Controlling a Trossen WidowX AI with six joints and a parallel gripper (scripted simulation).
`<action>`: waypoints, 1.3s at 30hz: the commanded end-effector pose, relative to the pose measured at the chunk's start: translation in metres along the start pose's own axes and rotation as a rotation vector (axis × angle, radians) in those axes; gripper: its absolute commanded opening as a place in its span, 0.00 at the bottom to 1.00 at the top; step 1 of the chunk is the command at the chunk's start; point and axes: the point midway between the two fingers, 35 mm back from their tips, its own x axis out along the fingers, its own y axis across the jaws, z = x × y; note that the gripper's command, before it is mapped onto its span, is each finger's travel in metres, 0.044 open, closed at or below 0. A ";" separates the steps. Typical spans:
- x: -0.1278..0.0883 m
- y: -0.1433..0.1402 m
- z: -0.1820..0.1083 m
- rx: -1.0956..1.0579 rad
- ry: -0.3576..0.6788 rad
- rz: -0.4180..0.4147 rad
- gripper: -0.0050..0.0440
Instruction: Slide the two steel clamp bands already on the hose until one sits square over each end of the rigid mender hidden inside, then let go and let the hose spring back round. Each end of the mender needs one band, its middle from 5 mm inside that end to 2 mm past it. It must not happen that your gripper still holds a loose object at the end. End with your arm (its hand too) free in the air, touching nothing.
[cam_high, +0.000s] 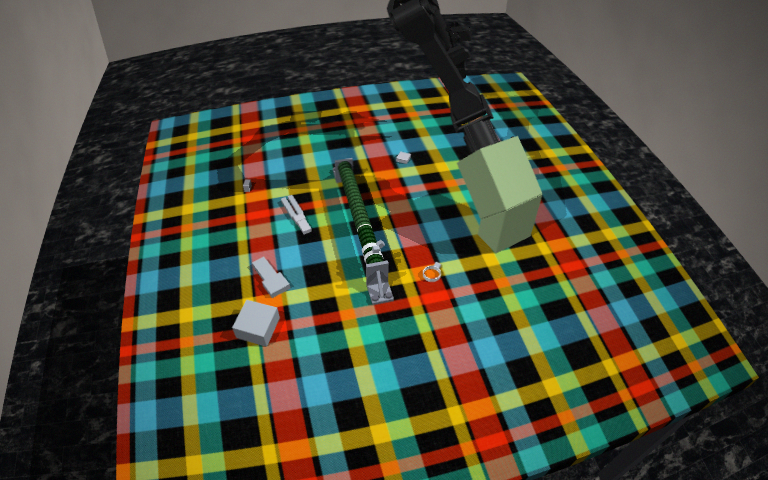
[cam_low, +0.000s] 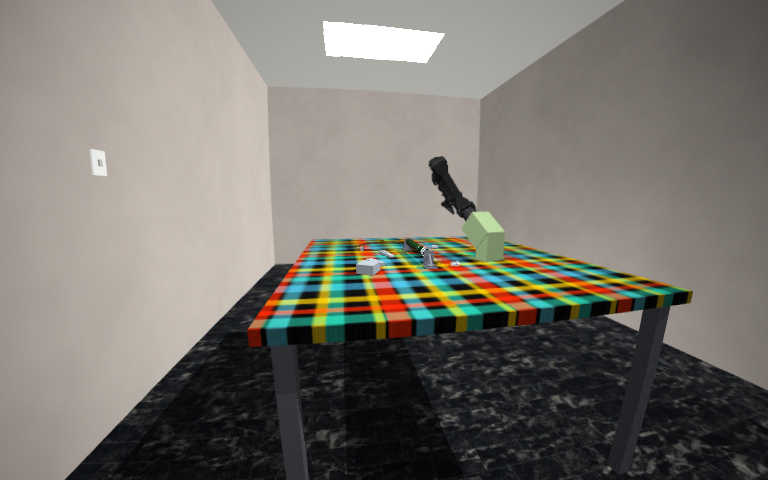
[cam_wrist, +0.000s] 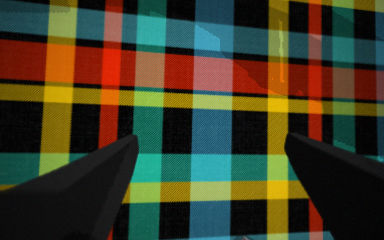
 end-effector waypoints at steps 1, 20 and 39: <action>0.000 0.000 0.000 0.000 0.000 0.000 0.92; 0.004 0.001 -0.006 -0.058 0.017 -0.010 1.00; 0.054 -0.011 -0.145 -1.141 0.286 -0.063 1.00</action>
